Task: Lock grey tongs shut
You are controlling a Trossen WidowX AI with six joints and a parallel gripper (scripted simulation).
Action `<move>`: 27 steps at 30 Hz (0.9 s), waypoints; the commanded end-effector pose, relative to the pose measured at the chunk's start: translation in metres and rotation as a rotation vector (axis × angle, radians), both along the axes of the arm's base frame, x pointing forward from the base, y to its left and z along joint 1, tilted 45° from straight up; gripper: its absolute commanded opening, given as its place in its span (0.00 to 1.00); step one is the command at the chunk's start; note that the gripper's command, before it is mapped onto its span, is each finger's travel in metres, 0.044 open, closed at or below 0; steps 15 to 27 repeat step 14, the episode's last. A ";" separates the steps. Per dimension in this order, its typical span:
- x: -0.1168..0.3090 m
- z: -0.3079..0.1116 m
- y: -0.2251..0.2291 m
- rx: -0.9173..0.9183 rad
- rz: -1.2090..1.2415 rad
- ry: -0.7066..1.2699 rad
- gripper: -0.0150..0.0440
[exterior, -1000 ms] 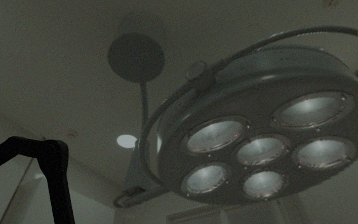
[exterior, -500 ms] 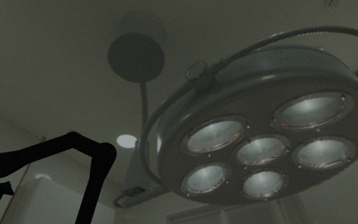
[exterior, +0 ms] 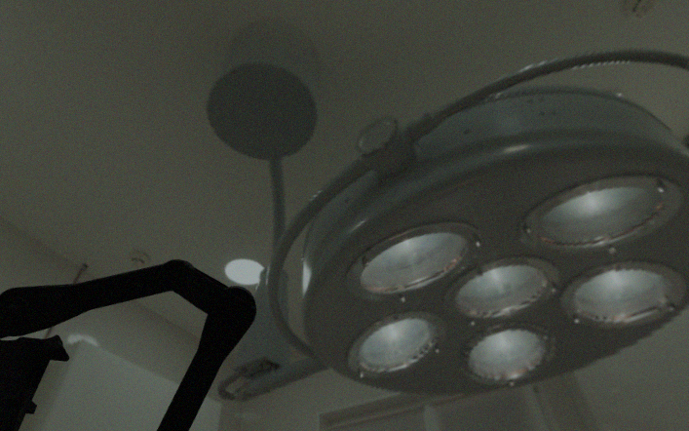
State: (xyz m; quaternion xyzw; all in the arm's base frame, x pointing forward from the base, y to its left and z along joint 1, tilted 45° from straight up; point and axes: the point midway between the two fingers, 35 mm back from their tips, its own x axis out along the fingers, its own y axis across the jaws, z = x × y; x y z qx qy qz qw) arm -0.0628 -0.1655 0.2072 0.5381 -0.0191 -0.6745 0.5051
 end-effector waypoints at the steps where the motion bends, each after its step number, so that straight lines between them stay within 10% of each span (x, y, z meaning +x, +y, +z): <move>1: -0.003 0.019 0.011 -0.016 0.001 0.008 1.00; 27: -0.004 0.032 0.019 -0.030 -0.002 0.009 1.00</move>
